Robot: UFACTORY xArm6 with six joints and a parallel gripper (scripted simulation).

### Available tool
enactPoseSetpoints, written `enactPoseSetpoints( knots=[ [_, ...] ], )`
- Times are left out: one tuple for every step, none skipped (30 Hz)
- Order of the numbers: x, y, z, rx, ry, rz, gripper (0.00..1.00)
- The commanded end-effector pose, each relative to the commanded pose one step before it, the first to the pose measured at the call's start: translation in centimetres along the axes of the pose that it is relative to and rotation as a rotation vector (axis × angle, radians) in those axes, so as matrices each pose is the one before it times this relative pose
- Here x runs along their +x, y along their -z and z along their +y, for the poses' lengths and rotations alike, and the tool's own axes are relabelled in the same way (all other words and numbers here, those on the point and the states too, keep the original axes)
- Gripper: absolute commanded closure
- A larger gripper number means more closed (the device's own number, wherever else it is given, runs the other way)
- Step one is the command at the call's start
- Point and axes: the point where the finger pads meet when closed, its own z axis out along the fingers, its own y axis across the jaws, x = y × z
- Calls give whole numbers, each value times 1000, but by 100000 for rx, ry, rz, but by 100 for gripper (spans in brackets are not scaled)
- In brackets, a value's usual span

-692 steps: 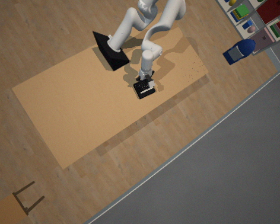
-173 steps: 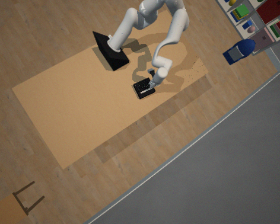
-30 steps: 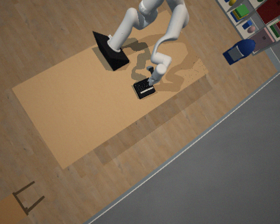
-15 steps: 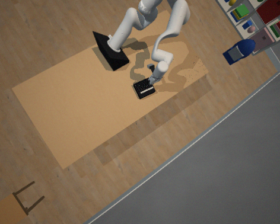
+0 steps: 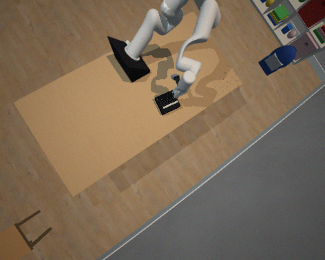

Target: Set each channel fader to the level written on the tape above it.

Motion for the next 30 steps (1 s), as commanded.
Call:
enactPoseSetpoints(
  knots=[
    [-99,131,17,44,-454,-333,100],
    [10,0,-4,0,-531,0,100],
    [14,0,-6,0,-767,0,100],
    [19,0,-8,0,-1037,0,100],
    [24,-1,-10,0,-1336,0,100],
    [30,-1,-13,0,-1659,0,100],
    [36,-1,-17,0,-2003,0,100],
    [42,-1,-21,0,-2363,0,100],
    [48,-1,-25,0,-2737,-1,100],
    [54,-2,-30,0,-3120,-1,100],
    [59,-2,-35,0,-3509,-1,100],
    [64,-2,-42,0,-3901,-1,100],
    [0,0,0,0,0,0,100],
    [0,0,0,0,0,0,100],
    [69,-2,-49,0,-4292,-1,100],
    [73,-3,-56,0,-4681,-1,100],
    [76,-3,-64,0,-5063,-1,100],
    [79,-3,-73,0,-5436,-1,100],
    [80,-4,-83,0,-5798,-1,100],
    [79,-4,-92,0,-6146,-1,100],
    [78,-5,-102,0,-6478,-1,100],
    [75,-5,-112,-49,-5246,-2,100],
    [72,-6,-121,-91,-4840,3,100],
    [69,-6,-130,-113,-5105,9,100],
    [64,-6,-138,-130,-5213,17,100],
    [59,-7,-145,-142,-5216,24,100],
    [53,-7,-152,-148,-5199,31,100],
    [46,-7,-158,-150,-5191,37,100],
    [39,-7,-163,-152,-5191,44,100],
    [0,0,0,0,0,0,100]
  ],
)
